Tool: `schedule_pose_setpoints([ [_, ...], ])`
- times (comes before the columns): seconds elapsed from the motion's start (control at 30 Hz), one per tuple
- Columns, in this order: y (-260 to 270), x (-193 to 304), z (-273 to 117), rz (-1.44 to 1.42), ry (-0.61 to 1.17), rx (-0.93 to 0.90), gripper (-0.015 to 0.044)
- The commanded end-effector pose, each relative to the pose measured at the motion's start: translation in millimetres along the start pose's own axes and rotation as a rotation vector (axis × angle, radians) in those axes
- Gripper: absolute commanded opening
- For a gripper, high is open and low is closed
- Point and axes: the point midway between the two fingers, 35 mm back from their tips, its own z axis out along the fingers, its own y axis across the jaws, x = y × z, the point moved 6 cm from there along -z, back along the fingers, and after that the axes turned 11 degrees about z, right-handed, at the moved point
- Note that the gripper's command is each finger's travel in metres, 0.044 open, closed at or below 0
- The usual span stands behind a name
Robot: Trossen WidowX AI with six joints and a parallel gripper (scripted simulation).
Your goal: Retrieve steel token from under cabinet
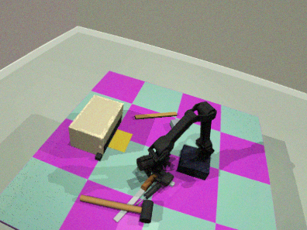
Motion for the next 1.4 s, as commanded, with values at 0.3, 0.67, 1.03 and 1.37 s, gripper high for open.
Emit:
schedule_pose_setpoints([
  [0.3, 0.3, 0.5, -1.2, 0.000, -0.003, 0.002, 0.0270],
  [0.67, 0.5, -0.6, -26.4, -0.001, -0.003, 0.002, 0.0270],
  [1.03, 0.6, -0.5, -64.6, -0.007, -0.003, 0.002, 0.0270],
  [1.37, 0.2, -0.2, -72.5, 0.001, -0.003, 0.002, 0.0270],
])
